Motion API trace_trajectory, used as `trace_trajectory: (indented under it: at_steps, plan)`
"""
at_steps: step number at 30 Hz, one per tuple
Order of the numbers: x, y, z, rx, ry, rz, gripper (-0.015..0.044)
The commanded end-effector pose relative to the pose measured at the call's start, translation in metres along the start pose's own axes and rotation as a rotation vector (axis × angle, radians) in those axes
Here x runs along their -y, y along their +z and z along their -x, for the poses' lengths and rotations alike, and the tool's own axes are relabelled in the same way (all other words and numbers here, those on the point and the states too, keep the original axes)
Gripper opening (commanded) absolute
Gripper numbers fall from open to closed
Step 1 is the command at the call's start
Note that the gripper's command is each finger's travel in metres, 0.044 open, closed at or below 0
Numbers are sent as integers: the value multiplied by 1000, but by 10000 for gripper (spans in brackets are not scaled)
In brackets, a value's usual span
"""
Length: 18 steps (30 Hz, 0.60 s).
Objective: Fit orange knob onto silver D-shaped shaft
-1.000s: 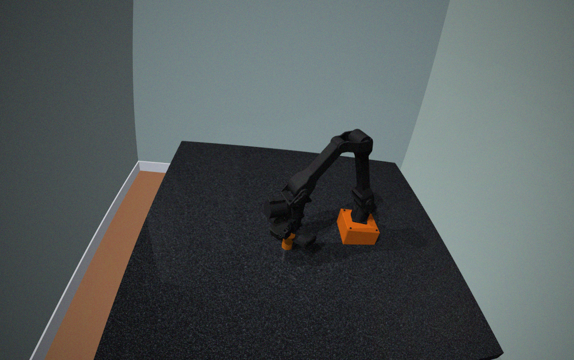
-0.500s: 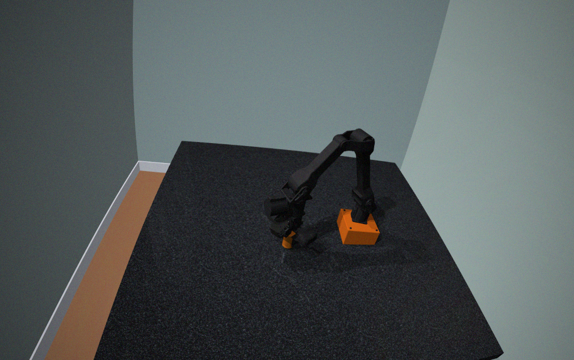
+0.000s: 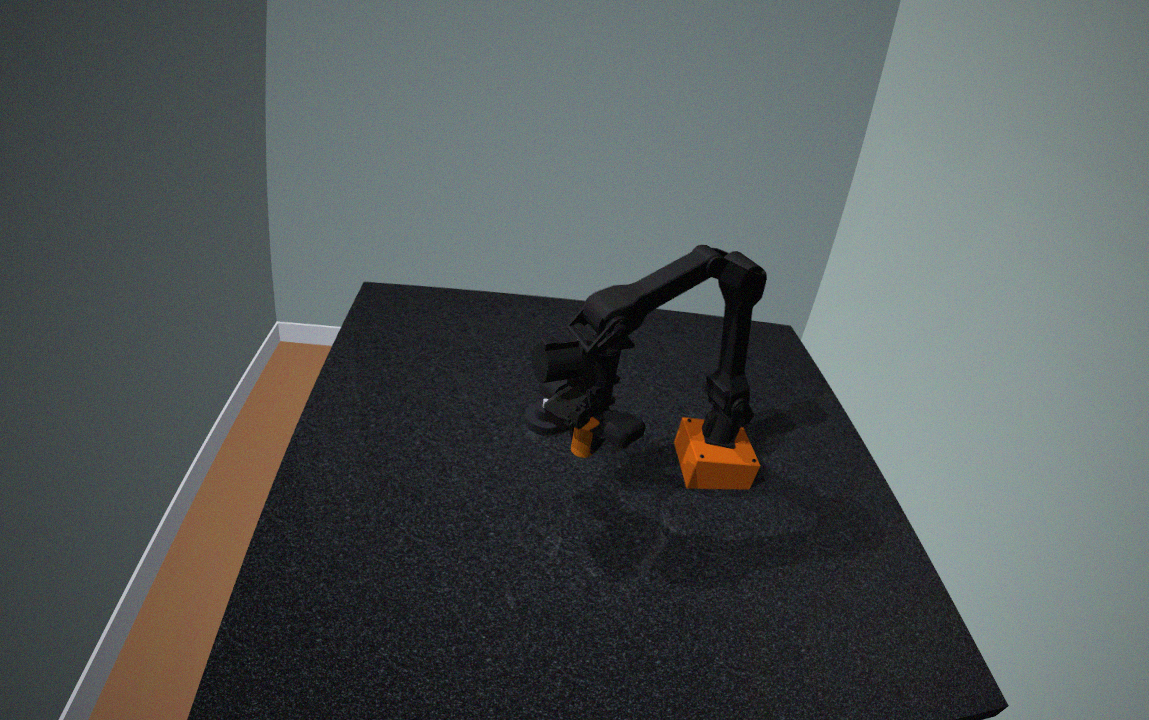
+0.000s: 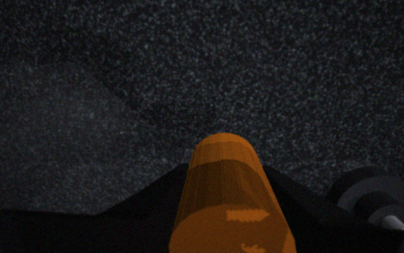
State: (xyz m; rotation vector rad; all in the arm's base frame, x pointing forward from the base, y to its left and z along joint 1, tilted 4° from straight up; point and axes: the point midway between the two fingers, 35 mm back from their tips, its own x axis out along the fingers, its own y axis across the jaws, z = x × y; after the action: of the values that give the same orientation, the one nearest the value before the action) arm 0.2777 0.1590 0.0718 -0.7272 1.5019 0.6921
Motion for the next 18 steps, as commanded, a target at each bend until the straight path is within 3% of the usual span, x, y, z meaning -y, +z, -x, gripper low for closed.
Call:
trace_trajectory:
  at_steps: [1, 8, 18]
  plan:
    - [-1, -4, 29, 11, -3, 10, 0]
    - [-2, -4, 29, 9, -26, 7, 0]
    - [-11, -8, 48, 7, -247, 3, 0]
